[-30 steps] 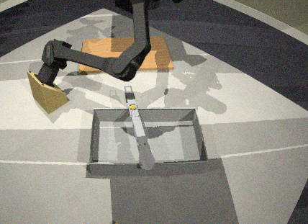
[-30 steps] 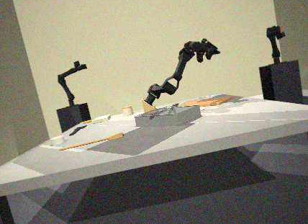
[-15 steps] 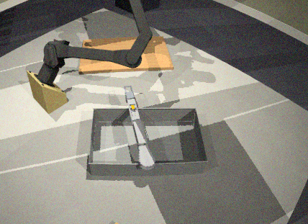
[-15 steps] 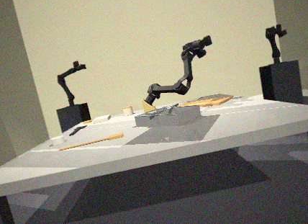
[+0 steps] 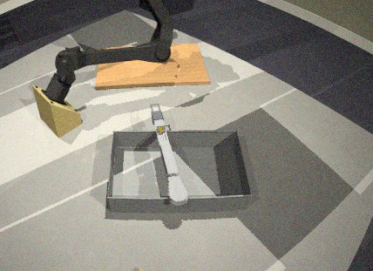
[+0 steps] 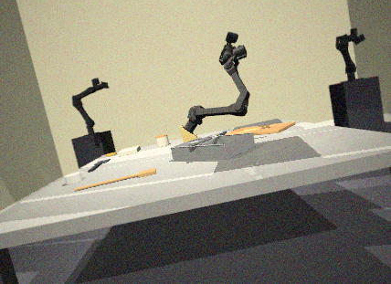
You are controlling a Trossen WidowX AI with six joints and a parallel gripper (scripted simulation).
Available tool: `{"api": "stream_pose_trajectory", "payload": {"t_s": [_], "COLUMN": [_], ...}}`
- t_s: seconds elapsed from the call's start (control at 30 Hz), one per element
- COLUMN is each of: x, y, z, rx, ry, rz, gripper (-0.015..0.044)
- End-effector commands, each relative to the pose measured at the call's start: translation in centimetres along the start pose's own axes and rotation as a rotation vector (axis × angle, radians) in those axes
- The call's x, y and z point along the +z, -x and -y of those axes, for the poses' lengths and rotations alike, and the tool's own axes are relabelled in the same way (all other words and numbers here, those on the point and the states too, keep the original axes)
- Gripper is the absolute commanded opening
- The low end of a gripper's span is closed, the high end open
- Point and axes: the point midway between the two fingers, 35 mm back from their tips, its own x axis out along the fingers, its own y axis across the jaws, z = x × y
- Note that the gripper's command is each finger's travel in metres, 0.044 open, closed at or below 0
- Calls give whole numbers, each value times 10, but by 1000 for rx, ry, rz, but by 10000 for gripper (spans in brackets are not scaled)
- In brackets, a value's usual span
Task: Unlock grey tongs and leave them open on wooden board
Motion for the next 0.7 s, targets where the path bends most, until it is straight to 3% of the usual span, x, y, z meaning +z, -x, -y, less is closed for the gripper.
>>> {"api": "stream_pose_trajectory", "payload": {"t_s": [0.0, 0.17, 0.33, 0.67], "x": [-38, -114, -192, -309], "y": [-2, 6, 37, 160], "z": [-1, -4, -10, -26], "rx": [37, 154, 369, 1053], "ry": [117, 356, 596, 955], "rz": [-155, -422, -686, -1057], "gripper": [260, 260, 260, 260]}}
